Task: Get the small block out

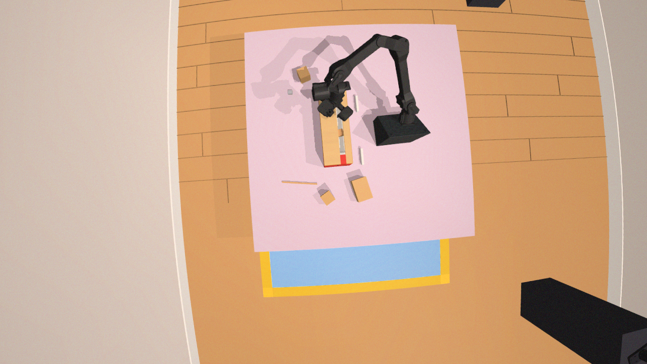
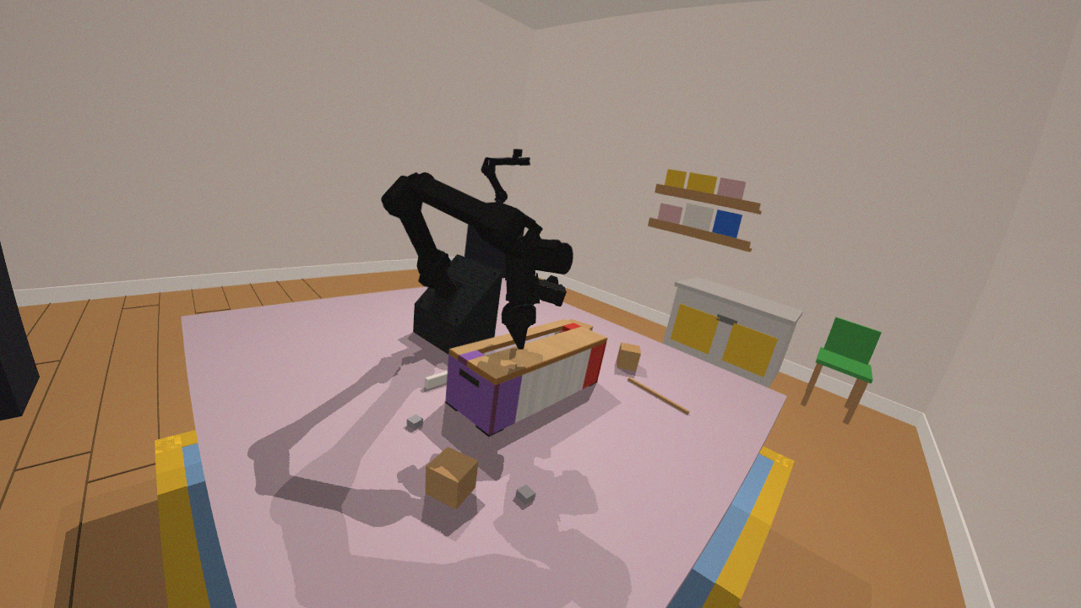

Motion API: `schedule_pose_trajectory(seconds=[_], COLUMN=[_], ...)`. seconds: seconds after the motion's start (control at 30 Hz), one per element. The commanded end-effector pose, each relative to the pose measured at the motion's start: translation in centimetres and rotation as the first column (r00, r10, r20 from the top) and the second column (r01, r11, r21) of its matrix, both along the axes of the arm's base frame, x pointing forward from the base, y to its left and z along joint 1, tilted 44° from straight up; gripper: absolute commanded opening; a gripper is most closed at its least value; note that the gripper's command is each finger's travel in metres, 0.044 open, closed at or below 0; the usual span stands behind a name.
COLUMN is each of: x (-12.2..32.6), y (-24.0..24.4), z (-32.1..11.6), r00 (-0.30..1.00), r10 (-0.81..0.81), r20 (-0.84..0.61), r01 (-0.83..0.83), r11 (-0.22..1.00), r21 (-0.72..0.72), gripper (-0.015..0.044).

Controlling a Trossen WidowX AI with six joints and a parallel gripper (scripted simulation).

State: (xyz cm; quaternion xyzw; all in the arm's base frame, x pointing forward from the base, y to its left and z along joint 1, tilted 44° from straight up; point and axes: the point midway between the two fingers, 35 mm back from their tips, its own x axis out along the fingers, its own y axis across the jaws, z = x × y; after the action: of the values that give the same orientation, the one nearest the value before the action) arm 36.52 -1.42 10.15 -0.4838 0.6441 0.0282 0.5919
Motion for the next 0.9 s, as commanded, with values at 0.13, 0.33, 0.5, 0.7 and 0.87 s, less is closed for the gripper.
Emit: schedule_pose_trajectory(seconds=[0.13,0.33,0.5,0.7,0.87], x=[-4.9,-7.6,-7.6,-7.6,-7.5], y=[8.1,10.7,10.7,10.2,9.7], z=[-8.1,-10.6,-10.7,-11.2,-11.8], r00=[0.835,0.682,0.682,0.682,0.682], r10=[0.203,0.213,0.213,0.214,0.214], r20=[-0.512,-0.699,-0.699,-0.699,-0.699], r01=[-0.357,-0.547,-0.547,-0.547,-0.548], r11=[0.907,0.783,0.783,0.783,0.783], r21=[-0.222,-0.295,-0.295,-0.295,-0.294], gripper=[0.04,0.04,0.04,0.04,0.04])
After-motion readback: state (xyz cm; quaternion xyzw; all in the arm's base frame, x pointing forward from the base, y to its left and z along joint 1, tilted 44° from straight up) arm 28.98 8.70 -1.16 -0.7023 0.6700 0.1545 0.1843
